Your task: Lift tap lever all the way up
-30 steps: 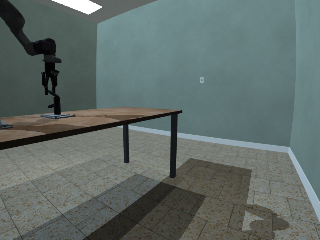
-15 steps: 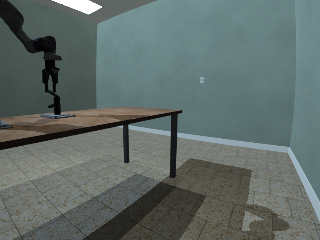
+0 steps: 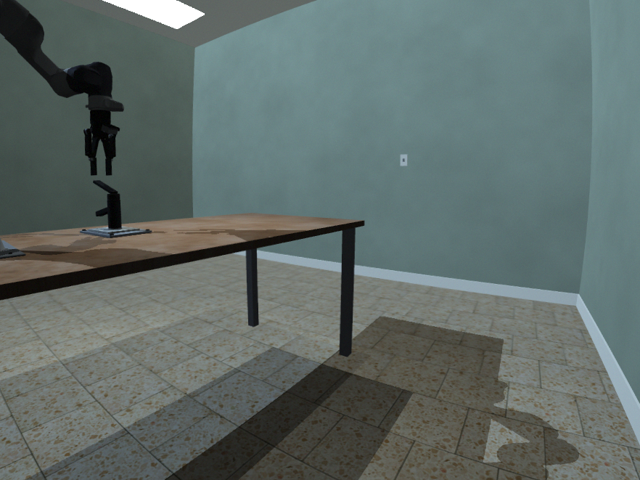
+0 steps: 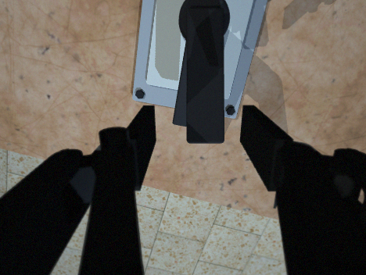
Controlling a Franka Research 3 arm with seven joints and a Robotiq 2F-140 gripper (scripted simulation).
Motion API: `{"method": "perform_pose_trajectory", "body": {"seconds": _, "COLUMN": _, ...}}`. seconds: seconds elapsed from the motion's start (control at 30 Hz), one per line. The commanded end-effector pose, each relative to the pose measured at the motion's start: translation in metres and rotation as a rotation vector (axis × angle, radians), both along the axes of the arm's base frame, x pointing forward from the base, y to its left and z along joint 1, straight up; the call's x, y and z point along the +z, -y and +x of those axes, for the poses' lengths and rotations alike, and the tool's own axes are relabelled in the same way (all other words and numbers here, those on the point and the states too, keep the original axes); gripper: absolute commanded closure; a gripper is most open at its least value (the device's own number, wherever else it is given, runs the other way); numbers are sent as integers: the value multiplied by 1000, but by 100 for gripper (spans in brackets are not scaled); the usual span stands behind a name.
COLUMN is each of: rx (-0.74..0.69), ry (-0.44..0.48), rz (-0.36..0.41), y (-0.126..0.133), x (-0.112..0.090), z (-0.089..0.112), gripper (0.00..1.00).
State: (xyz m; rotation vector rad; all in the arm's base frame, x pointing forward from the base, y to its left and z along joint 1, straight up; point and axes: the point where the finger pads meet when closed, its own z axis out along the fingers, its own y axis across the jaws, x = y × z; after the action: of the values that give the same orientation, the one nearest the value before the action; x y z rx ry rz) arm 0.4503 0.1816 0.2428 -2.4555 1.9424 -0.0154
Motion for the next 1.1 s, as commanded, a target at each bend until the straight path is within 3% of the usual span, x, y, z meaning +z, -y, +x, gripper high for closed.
{"method": "perform_pose_trajectory", "body": {"seconds": 0.0, "rx": 7, "ry": -15, "rz": -2, "y": 1, "x": 7, "z": -5, "gripper": 53}}
{"method": "perform_pose_trajectory", "body": {"seconds": 0.47, "rx": 7, "ry": -15, "rz": -2, "y": 1, "x": 14, "z": -5, "gripper": 53}}
{"method": "perform_pose_trajectory", "body": {"seconds": 0.5, "rx": 7, "ry": -15, "rz": -2, "y": 1, "x": 14, "z": -5, "gripper": 90}}
{"method": "perform_pose_trajectory", "body": {"seconds": 1.07, "rx": 7, "ry": -15, "rz": -2, "y": 1, "x": 14, "z": -5, "gripper": 90}}
